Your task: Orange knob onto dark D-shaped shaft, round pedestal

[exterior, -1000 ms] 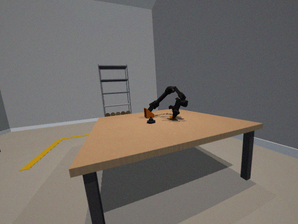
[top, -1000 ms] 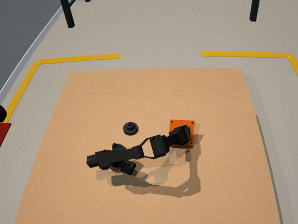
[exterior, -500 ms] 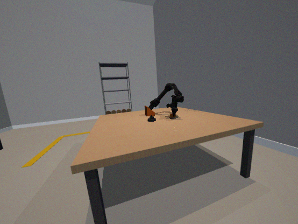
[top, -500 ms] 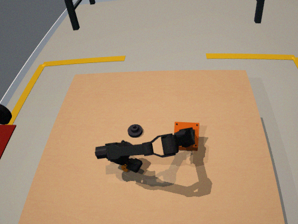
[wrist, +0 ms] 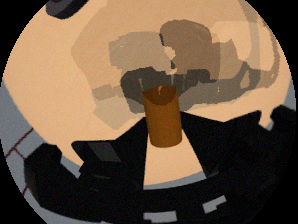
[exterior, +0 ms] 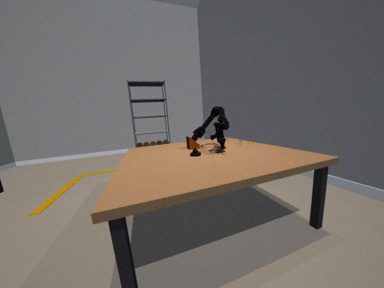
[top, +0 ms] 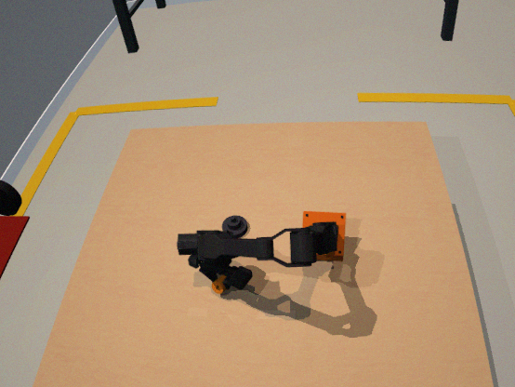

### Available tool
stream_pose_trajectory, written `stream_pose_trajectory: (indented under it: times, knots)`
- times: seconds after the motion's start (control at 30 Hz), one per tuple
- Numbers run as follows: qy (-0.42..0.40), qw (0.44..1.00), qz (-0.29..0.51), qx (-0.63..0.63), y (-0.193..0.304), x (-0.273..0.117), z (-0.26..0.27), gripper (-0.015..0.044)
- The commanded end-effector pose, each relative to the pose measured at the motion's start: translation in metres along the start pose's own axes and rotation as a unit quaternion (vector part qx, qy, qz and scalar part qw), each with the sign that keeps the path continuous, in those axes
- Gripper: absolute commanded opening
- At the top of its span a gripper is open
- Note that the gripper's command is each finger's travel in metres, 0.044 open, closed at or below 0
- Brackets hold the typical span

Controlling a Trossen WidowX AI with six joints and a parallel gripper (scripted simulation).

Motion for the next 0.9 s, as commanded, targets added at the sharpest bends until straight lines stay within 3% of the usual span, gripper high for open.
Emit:
stream_pose_trajectory:
  times: [0.0, 0.87]
  knots:
    - [-0.002, 0.999, 0.032, -0.004, -0.006, -0.002, -0.001, 0.0179]
    - [-0.014, 0.968, 0.252, -0.002, -0.052, 0.000, -0.003, 0.0179]
Point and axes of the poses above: the point midway between the two fingers, 35 mm back from their tips, its own x axis out along the fingers, its own z axis across the jaws, y = z × x, the point moved 4 cm from there along -x, back along the fingers, and after that the axes turned 3 degrees about -x, right-handed, at the moved point
